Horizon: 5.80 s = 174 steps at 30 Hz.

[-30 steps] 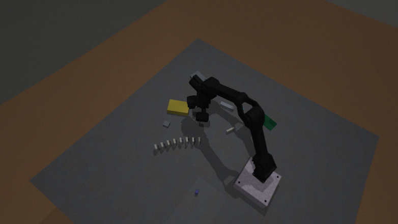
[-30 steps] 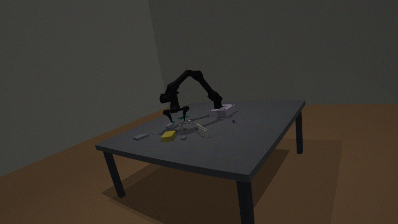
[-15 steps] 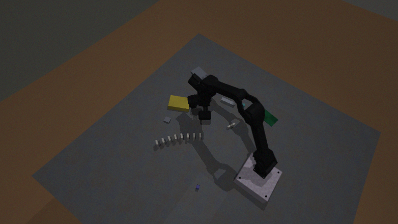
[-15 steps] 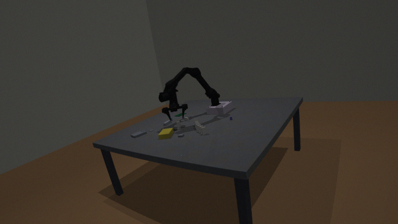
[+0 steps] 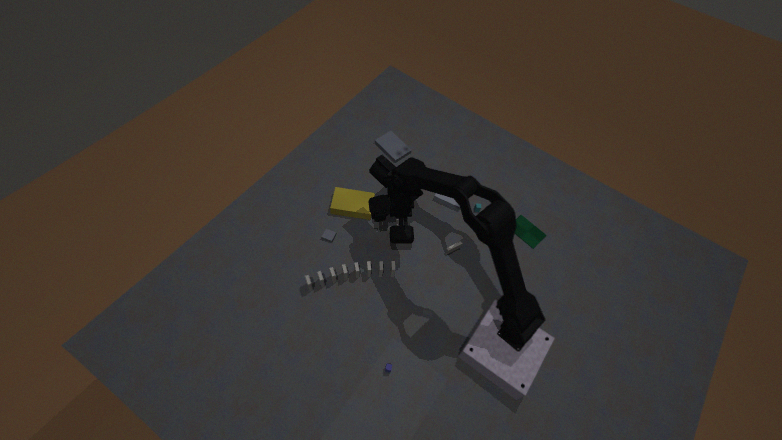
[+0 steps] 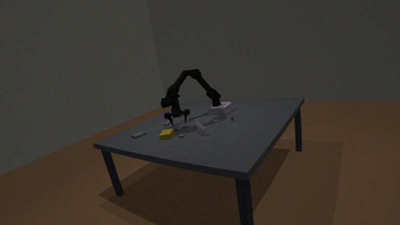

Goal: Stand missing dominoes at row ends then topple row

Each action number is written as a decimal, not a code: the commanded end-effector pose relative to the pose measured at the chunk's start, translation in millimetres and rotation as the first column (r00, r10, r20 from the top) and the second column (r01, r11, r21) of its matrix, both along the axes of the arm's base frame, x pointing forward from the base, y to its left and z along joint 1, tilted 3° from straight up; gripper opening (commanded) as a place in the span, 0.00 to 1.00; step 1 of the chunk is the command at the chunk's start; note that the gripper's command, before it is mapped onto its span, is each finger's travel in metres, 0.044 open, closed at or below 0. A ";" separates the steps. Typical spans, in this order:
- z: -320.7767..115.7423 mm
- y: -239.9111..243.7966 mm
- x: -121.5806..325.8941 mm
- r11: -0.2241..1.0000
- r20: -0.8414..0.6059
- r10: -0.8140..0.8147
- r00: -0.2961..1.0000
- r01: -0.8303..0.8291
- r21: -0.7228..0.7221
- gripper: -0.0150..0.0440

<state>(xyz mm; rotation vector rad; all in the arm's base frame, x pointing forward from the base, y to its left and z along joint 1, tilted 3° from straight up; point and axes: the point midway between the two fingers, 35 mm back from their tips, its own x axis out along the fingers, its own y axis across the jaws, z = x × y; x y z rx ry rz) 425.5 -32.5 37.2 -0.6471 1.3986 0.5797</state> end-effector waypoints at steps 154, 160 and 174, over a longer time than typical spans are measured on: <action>3.6 -53.5 -150.3 0.891 -0.032 0.451 0.892 -0.452 -0.040 1.00; -23.1 -54.3 -151.1 0.891 -0.032 0.451 0.892 -0.452 -0.040 1.00; -38.1 -55.2 -151.1 0.891 -0.032 0.451 0.892 -0.452 -0.039 1.00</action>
